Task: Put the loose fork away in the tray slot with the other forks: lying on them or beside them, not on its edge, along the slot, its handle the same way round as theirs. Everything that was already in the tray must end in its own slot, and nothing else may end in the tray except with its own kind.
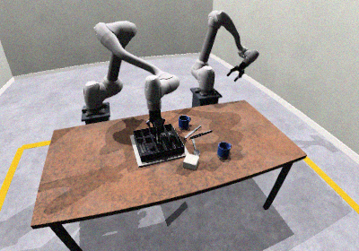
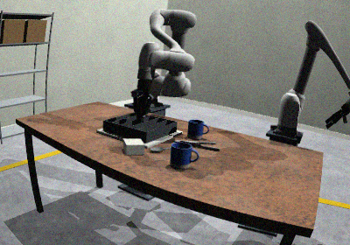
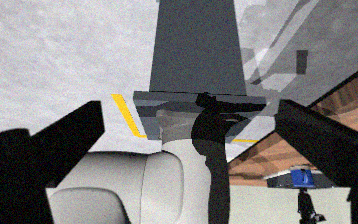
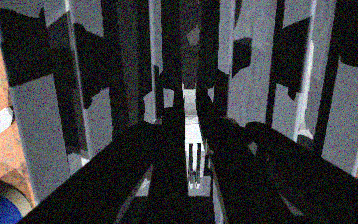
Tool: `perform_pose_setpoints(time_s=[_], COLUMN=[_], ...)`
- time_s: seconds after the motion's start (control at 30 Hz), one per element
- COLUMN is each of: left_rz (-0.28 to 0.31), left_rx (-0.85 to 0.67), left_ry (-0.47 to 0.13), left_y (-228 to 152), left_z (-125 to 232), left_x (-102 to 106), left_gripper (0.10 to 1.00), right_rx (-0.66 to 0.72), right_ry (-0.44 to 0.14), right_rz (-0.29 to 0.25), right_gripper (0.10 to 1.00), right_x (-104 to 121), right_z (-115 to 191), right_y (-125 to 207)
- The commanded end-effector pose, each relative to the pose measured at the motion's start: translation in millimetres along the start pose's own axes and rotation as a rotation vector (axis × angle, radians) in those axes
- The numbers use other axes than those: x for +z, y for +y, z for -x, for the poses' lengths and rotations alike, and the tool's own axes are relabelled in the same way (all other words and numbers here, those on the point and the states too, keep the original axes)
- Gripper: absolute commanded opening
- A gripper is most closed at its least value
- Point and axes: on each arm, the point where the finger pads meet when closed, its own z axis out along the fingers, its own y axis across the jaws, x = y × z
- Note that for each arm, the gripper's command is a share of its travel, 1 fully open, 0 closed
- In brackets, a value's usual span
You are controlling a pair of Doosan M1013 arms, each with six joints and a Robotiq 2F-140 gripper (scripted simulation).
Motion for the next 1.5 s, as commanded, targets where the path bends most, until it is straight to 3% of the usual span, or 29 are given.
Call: perform_pose_setpoints(time_s=[0.0,0.37,0.4,1.47], left_rz=[0.000,0.000,0.000,0.000], left_rx=[0.000,0.000,0.000,0.000], left_ry=[0.001,0.001,0.001,0.001], left_y=[-0.1,-0.1,-0.1,-0.1], left_z=[0.0,0.0,0.0,0.0], left_x=[-0.4,-0.4,-0.4,-0.4], left_gripper=[1.000,1.000,1.000,1.000], right_rx=[0.000,0.000,0.000,0.000], right_ry=[0.001,0.001,0.001,0.001], right_rz=[-0.001,-0.001,-0.001,-0.001], right_gripper=[0.118,0.118,0.219,0.219], right_x=[-1.1,-1.1,-1.1,-1.1], right_z=[-0.5,-0.5,-0.5,-0.5], right_y=[-0.4,-0.4,-0.4,-0.4])
